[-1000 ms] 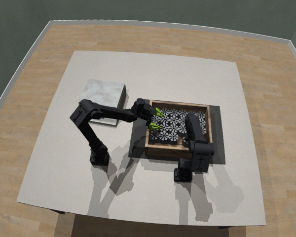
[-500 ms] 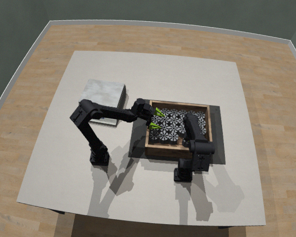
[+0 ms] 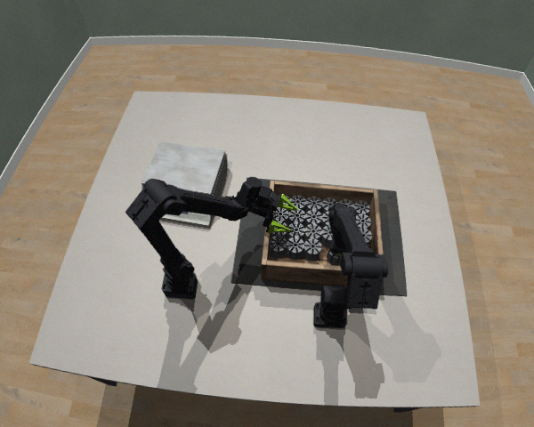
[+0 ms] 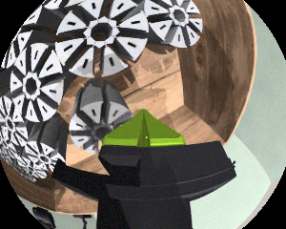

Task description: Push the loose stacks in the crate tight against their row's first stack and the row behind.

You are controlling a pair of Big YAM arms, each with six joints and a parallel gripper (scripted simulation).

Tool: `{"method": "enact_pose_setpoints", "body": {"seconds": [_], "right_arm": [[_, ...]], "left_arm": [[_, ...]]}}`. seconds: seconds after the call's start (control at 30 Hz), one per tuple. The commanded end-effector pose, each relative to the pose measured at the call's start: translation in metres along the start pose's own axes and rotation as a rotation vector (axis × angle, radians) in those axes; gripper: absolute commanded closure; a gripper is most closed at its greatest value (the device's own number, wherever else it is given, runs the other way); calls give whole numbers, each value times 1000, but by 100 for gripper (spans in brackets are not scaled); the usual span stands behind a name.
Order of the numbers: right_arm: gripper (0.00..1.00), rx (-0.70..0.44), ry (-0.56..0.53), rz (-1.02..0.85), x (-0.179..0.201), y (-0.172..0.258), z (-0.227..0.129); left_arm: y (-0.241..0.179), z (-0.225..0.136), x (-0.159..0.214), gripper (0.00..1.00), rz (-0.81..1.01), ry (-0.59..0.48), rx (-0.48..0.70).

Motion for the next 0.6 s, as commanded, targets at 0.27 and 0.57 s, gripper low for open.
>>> {"method": "enact_pose_setpoints", "body": {"seconds": [0.27, 0.57], "right_arm": [[100, -15, -31, 13, -21, 21, -22], [100, -16, -31, 14, -23, 33, -27]], "left_arm": [[2, 2, -11, 0, 11, -15, 5], [2, 2, -11, 0, 11, -15, 5]]}}
Point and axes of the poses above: on each arm, the point where the finger pads meet when closed, its own z axis out along the fingers, its own y axis across the jaws, x = y × z, the point moved 1 cm from there along -z, back along the fingers, and after that the axes turned 9 degrees about -z, right-handed, at the moved point
